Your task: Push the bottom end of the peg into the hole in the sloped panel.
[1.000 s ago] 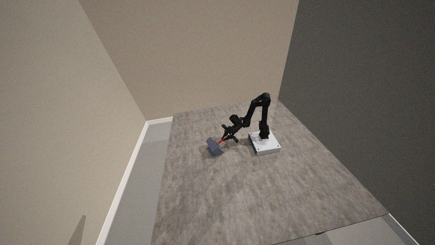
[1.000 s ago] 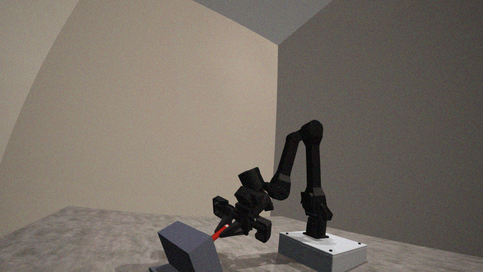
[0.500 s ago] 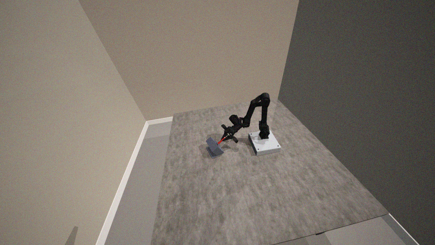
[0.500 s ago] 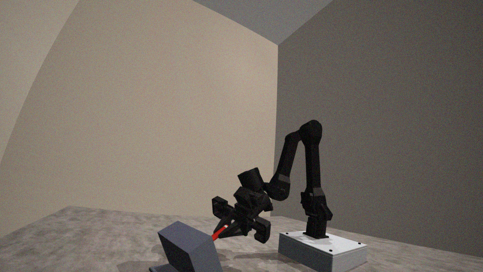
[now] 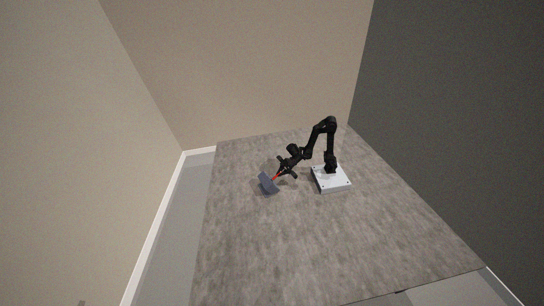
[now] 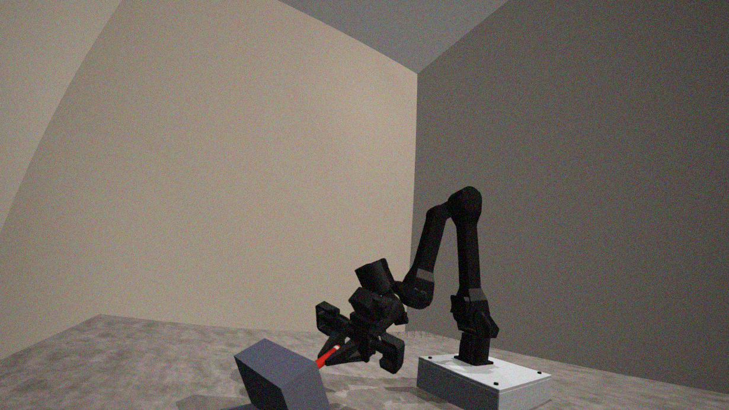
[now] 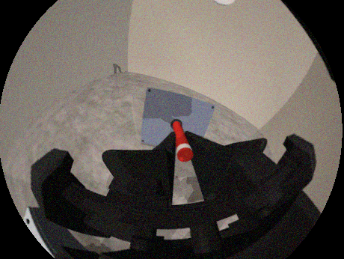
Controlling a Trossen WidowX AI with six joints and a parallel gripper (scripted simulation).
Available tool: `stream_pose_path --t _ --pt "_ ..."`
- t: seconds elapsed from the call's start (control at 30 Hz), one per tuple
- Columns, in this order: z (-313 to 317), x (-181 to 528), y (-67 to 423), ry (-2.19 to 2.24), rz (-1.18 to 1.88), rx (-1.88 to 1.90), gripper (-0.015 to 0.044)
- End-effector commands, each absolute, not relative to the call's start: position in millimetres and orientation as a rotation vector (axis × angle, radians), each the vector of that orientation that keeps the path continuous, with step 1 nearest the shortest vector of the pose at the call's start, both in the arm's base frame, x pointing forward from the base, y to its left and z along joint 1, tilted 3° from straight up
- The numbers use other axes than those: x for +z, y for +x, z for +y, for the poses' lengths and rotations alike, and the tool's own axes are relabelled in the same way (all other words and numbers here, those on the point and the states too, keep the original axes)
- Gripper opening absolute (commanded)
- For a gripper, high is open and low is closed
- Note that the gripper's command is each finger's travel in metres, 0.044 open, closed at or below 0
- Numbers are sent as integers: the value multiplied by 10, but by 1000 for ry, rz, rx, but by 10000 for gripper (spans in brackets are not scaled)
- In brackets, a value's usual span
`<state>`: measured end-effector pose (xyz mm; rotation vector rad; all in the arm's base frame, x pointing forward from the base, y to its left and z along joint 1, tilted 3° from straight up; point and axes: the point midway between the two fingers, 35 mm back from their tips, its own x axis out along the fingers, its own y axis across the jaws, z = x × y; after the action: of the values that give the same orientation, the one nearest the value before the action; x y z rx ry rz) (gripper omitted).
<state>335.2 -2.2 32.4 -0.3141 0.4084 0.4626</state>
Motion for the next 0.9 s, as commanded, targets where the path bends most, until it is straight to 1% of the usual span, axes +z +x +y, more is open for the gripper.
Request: stream_pose_path --t 0.0,0.87 --pt "-25 294 3362 -311 413 462 0" --pt "16 220 3472 -311 412 462 0"
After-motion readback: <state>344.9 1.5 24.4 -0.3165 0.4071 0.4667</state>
